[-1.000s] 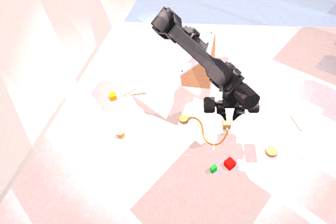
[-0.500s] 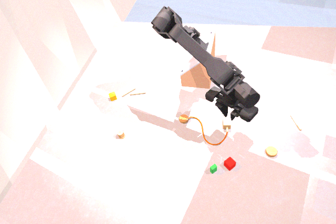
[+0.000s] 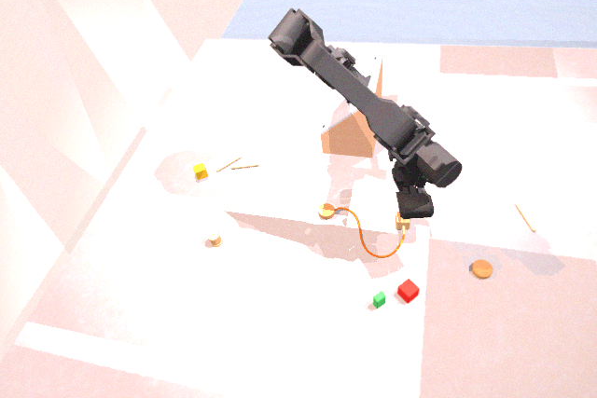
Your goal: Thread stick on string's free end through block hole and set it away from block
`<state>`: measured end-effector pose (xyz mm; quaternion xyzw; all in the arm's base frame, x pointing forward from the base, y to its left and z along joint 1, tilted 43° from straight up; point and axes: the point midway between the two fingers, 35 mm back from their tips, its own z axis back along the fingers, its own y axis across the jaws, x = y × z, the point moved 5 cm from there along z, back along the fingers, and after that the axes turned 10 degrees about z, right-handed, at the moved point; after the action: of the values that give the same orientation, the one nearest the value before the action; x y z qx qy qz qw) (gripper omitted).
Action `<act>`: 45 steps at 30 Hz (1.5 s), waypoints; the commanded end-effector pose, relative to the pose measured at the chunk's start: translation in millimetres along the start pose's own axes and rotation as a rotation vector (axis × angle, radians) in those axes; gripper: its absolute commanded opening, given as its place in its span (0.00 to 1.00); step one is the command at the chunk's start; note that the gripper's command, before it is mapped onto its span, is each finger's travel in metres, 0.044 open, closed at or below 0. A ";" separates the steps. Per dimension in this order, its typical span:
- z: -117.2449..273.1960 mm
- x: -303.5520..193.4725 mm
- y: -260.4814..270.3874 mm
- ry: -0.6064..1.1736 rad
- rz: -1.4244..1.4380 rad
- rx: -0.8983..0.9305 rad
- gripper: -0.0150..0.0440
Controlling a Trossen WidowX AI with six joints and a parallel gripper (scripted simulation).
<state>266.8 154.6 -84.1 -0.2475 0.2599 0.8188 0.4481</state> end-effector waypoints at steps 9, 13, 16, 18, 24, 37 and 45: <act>-5.3 5.4 29.2 0.023 -1.234 0.056 0.46; -5.6 5.9 32.8 0.034 -1.449 0.060 0.46; -5.7 6.2 34.7 0.042 -1.612 0.062 0.46; -5.8 6.3 35.3 0.043 -1.648 0.062 0.46; -5.8 6.3 35.3 0.043 -1.648 0.062 0.46; -7.4 6.3 35.1 0.043 -1.648 0.062 0.46; -19.9 6.5 34.6 0.042 -1.648 0.062 0.46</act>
<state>238.0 135.4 -90.8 -0.3586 0.0217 0.2133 0.9085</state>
